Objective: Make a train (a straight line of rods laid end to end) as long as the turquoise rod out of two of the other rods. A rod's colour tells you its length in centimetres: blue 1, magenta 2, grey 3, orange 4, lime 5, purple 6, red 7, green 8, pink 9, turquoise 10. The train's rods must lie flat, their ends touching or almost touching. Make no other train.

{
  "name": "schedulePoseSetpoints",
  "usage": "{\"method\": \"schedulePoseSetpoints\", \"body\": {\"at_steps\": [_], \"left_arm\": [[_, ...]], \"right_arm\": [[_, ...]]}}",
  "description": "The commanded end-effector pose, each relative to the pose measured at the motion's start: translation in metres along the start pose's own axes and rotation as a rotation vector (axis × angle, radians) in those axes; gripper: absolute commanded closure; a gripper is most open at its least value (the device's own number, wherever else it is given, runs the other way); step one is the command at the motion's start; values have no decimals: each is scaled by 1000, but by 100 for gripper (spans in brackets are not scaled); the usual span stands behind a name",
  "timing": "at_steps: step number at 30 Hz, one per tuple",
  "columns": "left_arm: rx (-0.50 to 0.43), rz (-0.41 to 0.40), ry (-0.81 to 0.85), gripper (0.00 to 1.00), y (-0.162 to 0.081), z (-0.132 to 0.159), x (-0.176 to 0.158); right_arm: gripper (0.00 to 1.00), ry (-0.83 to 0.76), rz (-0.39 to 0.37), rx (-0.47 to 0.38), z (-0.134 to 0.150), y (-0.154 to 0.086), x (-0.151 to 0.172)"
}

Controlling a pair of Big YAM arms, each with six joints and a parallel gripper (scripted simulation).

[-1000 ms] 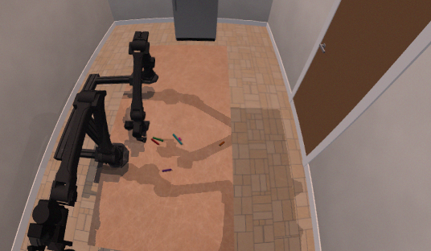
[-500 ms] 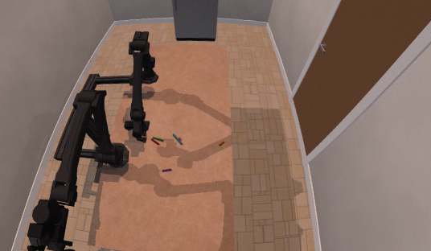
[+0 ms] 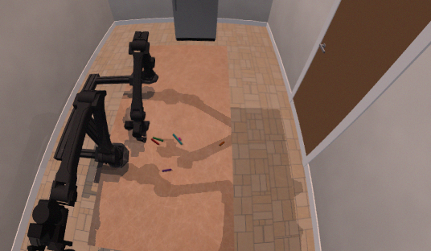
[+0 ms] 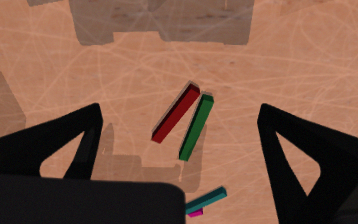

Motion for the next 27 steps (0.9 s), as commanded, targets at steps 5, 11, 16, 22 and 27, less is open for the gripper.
{"method": "schedulePoseSetpoints", "body": {"at_steps": [5,11,16,22,27], "left_arm": [[2,-1,13,0,-4,0,3],[2,-15,-118,0,-9,13,8],[2,-39,-257,0,-16,23,17],[1,-48,-429,0,-20,30,18],[-3,-46,-553,0,-19,40,17]], "right_arm": [[0,-12,8,-74,-44,-8,-4],[0,-12,8,-74,-44,-8,-4],[0,-12,8,-74,-44,-8,-4],[0,-12,8,-74,-44,-8,-4],[0,-12,8,-74,-44,-8,-4]]}}
Point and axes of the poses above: on each arm, the point where the finger pads meet when closed, its own y axis out along the fingers, its own x axis across the jaws, z = x × y, the point moved 6 cm from there along -y, back along the fingers, and after that the axes turned 2 degrees about y, right-handed, at the moved point
